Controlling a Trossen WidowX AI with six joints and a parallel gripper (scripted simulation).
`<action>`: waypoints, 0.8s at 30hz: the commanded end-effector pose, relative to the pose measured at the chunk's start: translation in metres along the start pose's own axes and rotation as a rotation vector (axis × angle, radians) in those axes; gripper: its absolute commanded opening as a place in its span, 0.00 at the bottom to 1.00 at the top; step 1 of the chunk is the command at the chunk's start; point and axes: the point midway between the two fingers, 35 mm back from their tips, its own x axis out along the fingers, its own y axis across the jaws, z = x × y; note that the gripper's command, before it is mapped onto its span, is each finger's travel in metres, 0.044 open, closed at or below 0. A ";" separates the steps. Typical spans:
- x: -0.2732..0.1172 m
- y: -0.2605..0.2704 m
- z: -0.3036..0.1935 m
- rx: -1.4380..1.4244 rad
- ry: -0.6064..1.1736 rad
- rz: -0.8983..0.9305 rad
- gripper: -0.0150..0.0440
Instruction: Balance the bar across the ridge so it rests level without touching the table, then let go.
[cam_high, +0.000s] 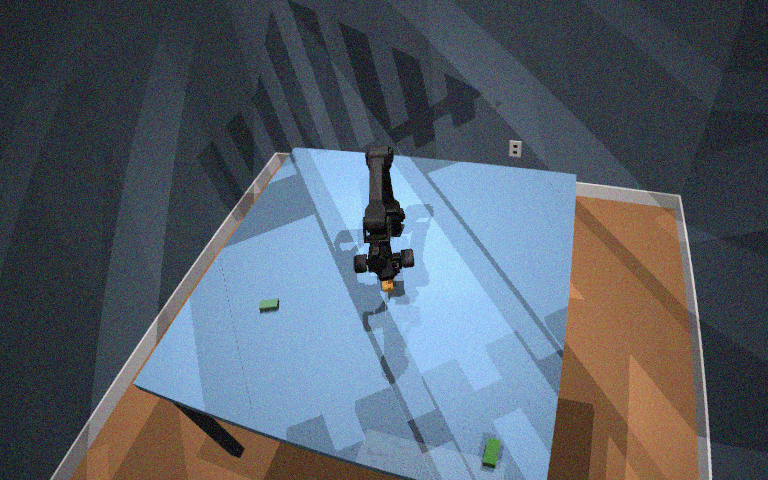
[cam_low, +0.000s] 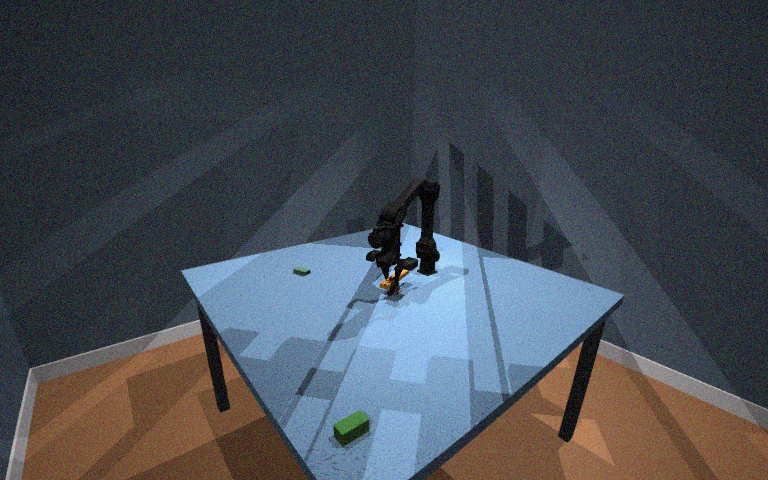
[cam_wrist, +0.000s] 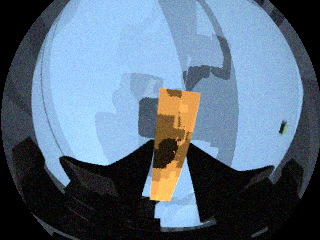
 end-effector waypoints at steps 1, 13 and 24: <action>0.000 0.000 0.000 0.000 0.000 0.000 0.55; 0.000 0.000 0.000 0.000 0.000 0.000 0.57; 0.000 0.000 0.000 0.000 0.000 0.000 0.66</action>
